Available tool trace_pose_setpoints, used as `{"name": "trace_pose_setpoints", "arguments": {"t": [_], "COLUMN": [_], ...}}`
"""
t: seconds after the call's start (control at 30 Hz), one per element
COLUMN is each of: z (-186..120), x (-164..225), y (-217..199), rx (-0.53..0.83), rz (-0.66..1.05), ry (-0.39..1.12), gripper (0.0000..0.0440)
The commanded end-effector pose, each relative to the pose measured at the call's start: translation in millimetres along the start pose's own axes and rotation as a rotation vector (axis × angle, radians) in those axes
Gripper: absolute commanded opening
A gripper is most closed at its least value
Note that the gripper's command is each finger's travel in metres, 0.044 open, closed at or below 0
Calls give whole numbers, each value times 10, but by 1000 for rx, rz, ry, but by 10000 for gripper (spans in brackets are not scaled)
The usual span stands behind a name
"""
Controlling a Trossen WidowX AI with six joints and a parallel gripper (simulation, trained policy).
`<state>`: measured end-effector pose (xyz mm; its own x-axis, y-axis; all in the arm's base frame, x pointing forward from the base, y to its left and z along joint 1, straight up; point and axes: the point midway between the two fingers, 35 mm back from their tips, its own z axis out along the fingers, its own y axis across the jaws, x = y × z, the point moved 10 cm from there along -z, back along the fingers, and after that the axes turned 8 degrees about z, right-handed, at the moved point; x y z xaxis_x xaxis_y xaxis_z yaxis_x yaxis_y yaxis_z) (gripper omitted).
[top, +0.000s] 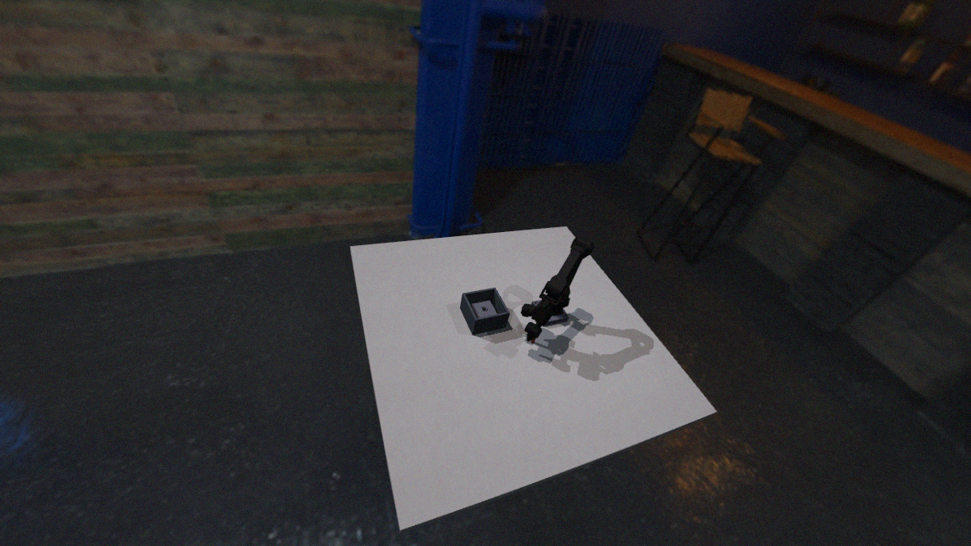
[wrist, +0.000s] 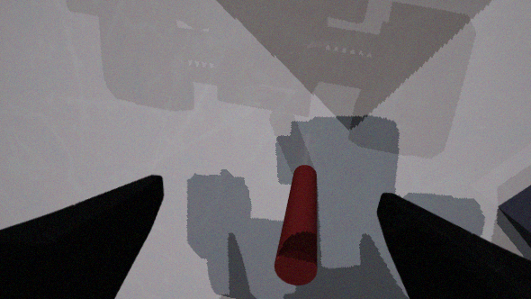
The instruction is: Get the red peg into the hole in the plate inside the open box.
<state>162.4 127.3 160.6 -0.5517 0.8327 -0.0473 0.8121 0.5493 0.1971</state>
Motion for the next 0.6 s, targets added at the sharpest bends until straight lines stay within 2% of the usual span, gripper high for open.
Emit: {"name": "trace_pose_setpoints", "arguments": {"t": [0.0, 0.07, 0.13, 0.57], "z": [140, 199, 250, 304], "x": [12, 18, 22, -33], "y": [-51, -69, -87, -103], "rx": [11, 10, 14, 61], "rz": [38, 58, 79, 140], "ry": [9, 12, 16, 88], "gripper": [440, 434, 402, 64]}}
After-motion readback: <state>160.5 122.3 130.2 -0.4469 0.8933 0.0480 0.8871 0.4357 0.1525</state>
